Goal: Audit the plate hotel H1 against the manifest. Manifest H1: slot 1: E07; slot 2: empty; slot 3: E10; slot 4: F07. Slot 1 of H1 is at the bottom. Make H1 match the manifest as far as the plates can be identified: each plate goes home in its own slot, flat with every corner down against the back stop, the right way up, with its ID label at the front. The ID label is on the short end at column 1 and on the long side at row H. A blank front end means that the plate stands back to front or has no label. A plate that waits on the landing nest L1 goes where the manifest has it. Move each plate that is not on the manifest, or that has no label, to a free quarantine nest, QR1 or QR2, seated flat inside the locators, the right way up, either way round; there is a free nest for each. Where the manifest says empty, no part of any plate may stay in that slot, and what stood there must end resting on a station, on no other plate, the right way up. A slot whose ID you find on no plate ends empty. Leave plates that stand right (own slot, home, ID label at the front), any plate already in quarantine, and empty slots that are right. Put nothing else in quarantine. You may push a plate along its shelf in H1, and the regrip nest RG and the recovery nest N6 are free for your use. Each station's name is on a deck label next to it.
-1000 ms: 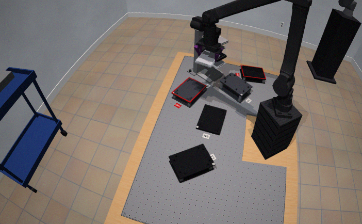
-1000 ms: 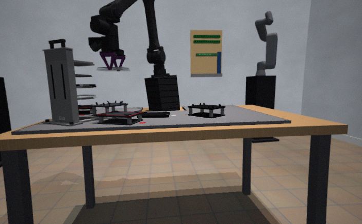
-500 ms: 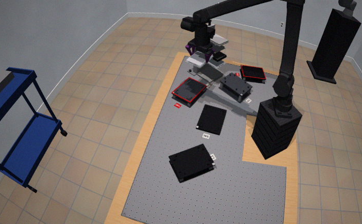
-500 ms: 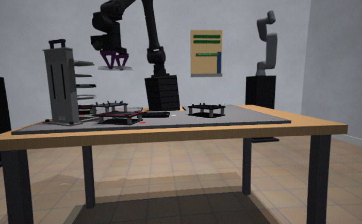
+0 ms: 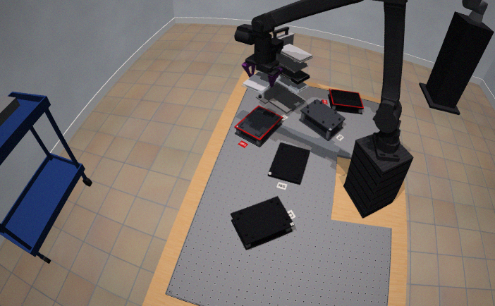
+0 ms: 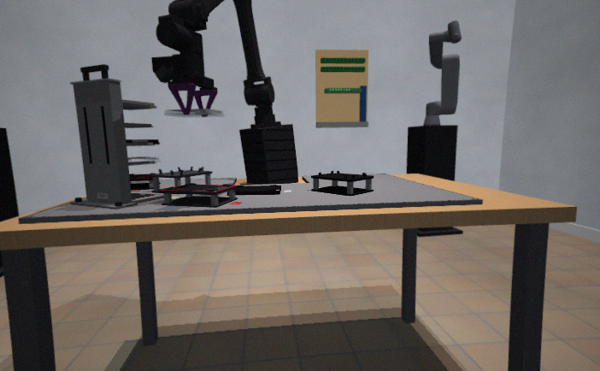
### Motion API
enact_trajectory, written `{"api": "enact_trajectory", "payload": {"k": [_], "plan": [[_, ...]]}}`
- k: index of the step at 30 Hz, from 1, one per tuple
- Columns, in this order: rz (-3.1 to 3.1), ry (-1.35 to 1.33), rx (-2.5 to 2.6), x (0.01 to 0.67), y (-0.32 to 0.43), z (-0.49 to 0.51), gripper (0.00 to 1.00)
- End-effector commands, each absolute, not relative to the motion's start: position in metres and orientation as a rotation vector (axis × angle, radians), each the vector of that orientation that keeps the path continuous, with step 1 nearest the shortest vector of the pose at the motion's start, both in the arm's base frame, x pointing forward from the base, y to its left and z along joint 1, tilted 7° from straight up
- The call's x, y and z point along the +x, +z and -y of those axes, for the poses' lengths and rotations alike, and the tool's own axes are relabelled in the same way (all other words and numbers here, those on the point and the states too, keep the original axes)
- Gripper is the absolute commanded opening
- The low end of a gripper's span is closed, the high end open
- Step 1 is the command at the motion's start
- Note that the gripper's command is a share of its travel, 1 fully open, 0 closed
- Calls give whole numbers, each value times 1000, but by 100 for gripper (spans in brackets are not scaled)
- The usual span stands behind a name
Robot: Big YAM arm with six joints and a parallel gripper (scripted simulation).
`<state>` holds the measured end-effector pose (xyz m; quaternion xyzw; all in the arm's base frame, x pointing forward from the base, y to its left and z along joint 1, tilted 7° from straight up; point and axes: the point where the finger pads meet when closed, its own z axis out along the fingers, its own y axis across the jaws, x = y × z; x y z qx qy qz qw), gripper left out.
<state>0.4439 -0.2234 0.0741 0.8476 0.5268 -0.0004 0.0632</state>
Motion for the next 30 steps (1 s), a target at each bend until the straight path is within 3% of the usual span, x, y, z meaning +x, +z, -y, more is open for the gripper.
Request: {"api": "enact_trajectory", "payload": {"k": [1, 13, 14, 18, 30], "plan": [[-1554, 2, 2572, 448, 66, 229, 86], [-1565, 0, 2568, 452, 38, 228, 86], [-1528, 62, 2515, 469, 69, 236, 86], [-1565, 0, 2569, 453, 25, 230, 86], [-1560, 8, 2560, 458, 2, 239, 86]]}}
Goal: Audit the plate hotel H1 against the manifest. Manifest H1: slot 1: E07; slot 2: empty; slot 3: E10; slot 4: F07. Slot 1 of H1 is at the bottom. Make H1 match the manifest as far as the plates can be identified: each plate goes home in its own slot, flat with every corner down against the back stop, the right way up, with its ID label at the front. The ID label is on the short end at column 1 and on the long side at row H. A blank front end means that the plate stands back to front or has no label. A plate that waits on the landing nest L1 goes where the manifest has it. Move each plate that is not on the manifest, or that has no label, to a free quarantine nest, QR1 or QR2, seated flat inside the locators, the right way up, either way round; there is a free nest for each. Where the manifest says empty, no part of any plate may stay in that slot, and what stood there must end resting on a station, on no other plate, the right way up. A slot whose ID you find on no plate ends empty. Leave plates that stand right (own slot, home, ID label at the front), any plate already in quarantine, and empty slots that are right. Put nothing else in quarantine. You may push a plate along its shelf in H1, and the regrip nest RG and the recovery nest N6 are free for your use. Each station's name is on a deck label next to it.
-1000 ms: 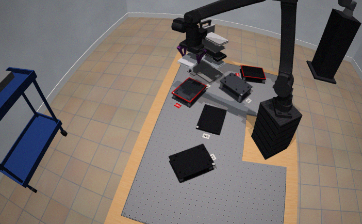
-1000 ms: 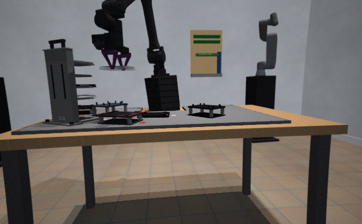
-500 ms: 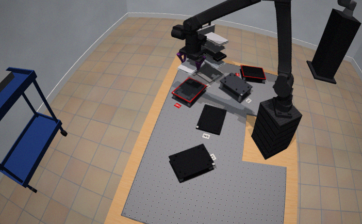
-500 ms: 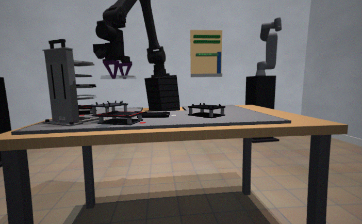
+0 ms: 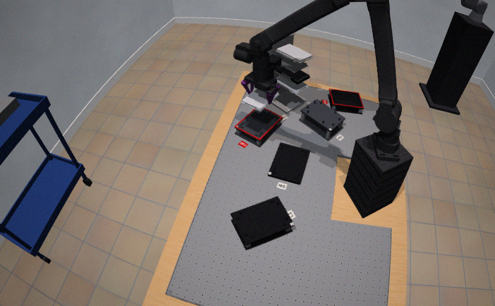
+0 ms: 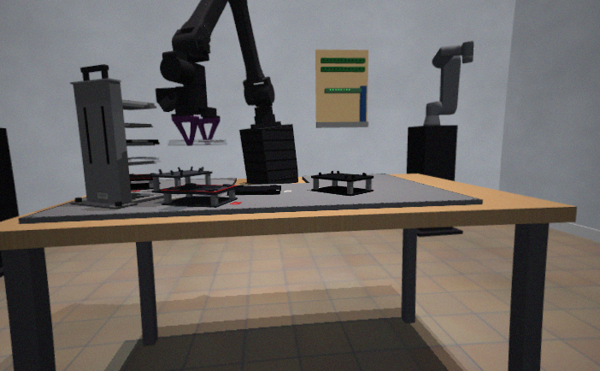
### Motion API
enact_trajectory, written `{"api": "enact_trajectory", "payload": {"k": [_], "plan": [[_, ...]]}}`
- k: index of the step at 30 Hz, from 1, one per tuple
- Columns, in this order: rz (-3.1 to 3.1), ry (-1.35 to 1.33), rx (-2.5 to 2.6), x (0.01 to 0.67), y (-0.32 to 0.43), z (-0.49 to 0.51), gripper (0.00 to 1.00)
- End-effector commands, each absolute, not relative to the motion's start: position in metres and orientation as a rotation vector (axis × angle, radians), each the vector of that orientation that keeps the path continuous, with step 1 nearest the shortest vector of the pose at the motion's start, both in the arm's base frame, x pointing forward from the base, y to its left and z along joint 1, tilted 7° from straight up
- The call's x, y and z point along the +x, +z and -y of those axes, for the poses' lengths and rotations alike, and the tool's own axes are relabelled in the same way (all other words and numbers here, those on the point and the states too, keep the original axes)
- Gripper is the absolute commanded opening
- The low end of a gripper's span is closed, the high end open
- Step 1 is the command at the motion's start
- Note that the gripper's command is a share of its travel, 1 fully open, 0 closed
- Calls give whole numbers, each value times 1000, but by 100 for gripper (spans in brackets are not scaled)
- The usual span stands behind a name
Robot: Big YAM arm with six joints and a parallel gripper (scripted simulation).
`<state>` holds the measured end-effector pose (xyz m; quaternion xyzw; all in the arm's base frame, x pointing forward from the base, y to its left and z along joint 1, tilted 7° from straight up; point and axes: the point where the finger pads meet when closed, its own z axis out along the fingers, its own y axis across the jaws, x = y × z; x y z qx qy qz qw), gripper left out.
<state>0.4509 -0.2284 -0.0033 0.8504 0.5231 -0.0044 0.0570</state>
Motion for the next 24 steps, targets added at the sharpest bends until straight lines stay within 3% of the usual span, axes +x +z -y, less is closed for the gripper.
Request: {"api": "enact_trajectory", "payload": {"k": [1, 5, 24], "plan": [[-1549, 40, 2527, 464, 20, 238, 86], [-1576, -3, 2562, 455, -15, 236, 86], [-1577, 7, 2552, 463, -49, 241, 86]]}}
